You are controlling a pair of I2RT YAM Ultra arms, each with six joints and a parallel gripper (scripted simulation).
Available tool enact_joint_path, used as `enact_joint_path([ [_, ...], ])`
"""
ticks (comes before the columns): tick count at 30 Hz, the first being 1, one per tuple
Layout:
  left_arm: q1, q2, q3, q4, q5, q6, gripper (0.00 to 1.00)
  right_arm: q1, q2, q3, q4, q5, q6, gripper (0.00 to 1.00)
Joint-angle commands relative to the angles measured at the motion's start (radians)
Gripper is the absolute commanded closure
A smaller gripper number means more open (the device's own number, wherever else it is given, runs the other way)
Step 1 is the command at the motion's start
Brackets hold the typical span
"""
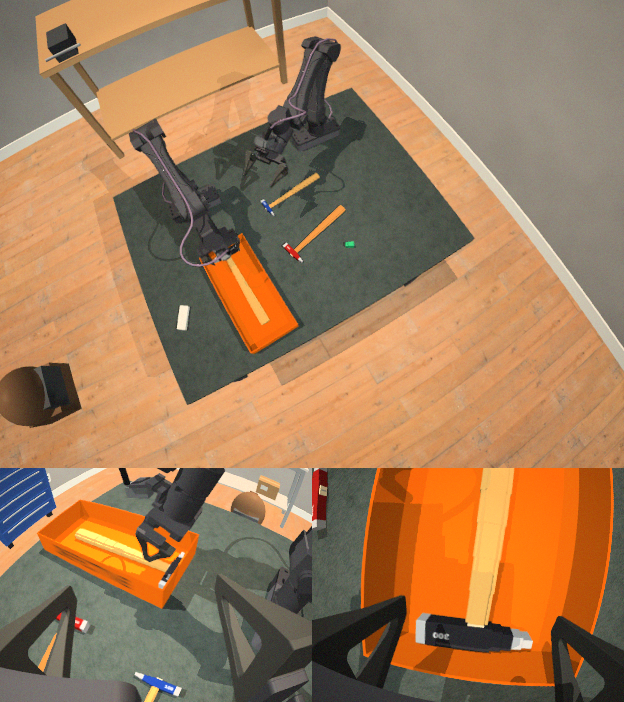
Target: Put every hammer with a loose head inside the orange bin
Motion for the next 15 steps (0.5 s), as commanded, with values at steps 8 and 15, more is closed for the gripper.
enact_joint_path([
  [8,0.006,0.02,0.032,-0.04,-0.019,-0.008,0.0,0.005,-0.035,-0.019,-0.053,0.027,0.028,0.0],
  [15,0.066,0.142,0.155,-0.218,-0.018,-0.006,0.0,0.02,-0.18,-0.088,-0.082,0.063,0.065,0.0],
])
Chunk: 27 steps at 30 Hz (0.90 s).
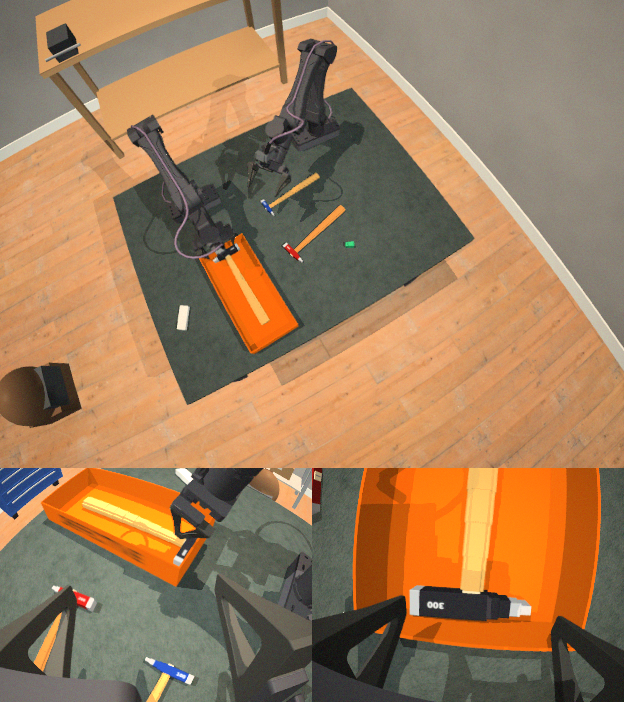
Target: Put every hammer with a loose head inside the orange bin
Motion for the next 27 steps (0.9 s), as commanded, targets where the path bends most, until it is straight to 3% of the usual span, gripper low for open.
enact_joint_path([
  [1,0.041,0.073,0.1,-0.112,-0.008,-0.004,0.0,0.016,-0.091,-0.028,-0.03,0.03,0.031,0.0],
  [14,0.243,0.538,0.578,-0.468,-0.006,-0.004,0.0,0.059,-0.364,-0.105,-0.105,0.083,0.079,0.0],
  [21,0.281,0.641,0.697,-0.545,-0.003,-0.003,0.0,0.063,-0.374,-0.102,-0.108,0.084,0.08,0.0],
  [27,0.29,0.658,0.73,-0.542,-0.003,-0.003,0.0,0.063,-0.375,-0.102,-0.103,0.082,0.079,0.0],
])
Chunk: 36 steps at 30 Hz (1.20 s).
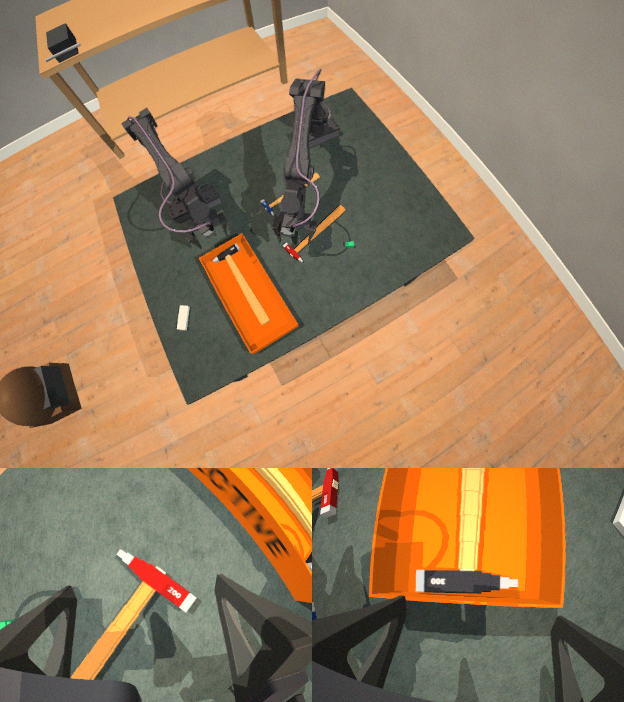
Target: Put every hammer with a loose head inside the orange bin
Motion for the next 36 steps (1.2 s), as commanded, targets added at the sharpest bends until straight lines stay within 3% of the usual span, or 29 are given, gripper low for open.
enact_joint_path([
  [1,0.003,-0.014,0.035,-0.01,-0.001,-0.003,0.0,0.01,-0.028,-0.005,-0.006,0.008,0.008,0.0],
  [10,0.002,-0.014,0.035,-0.011,-0.001,-0.003,0.0,0.003,-0.03,0.006,-0.01,0.013,-0.016,0.0],
  [17,-0.003,-0.027,0.018,0.007,0.004,0.003,0.0,-0.043,-0.147,0.153,0.082,0.004,-0.093,0.0],
  [23,-0.018,-0.053,-0.032,0.029,0.017,0.017,0.0,-0.083,-0.139,0.242,0.202,-0.023,-0.133,0.0],
  [36,-0.214,-0.386,-0.468,0.115,0.014,0.015,0.0,-0.188,0.042,0.443,0.666,-0.115,-0.153,0.0],
])
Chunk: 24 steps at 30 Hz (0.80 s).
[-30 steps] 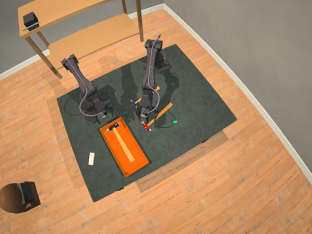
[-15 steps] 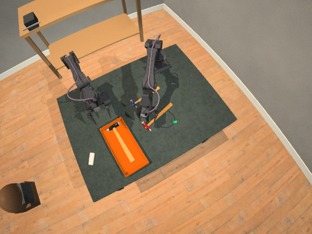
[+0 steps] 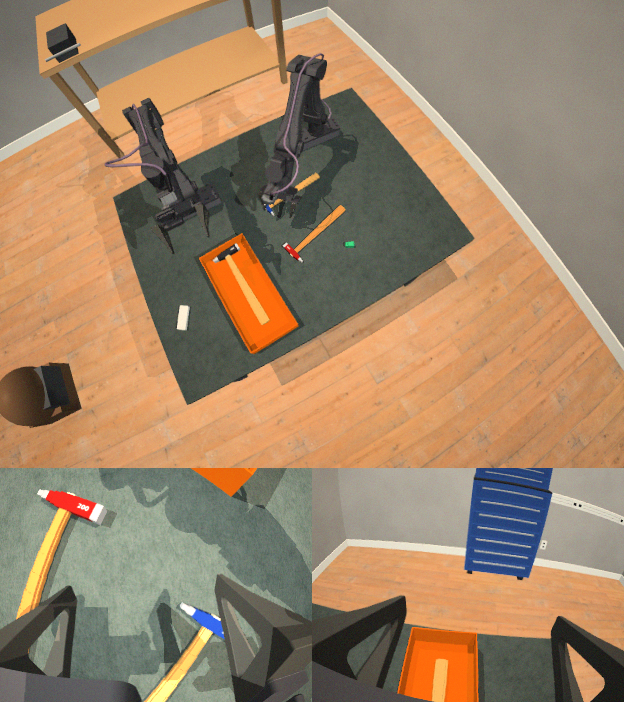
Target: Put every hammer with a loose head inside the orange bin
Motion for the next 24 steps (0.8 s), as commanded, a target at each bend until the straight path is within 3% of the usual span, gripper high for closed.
enact_joint_path([
  [1,-0.057,-0.097,-0.074,0.035,-0.007,-0.014,0.0,-0.02,0.069,0.06,0.149,-0.031,-0.003,0.0],
  [12,-0.166,-0.215,-0.185,0.016,-0.026,-0.034,0.0,-0.028,0.14,0.112,0.176,-0.031,0.003,0.0],
  [24,-0.168,-0.218,-0.176,0.015,-0.018,-0.026,0.0,-0.022,0.132,0.102,0.176,-0.027,0.001,0.0],
])
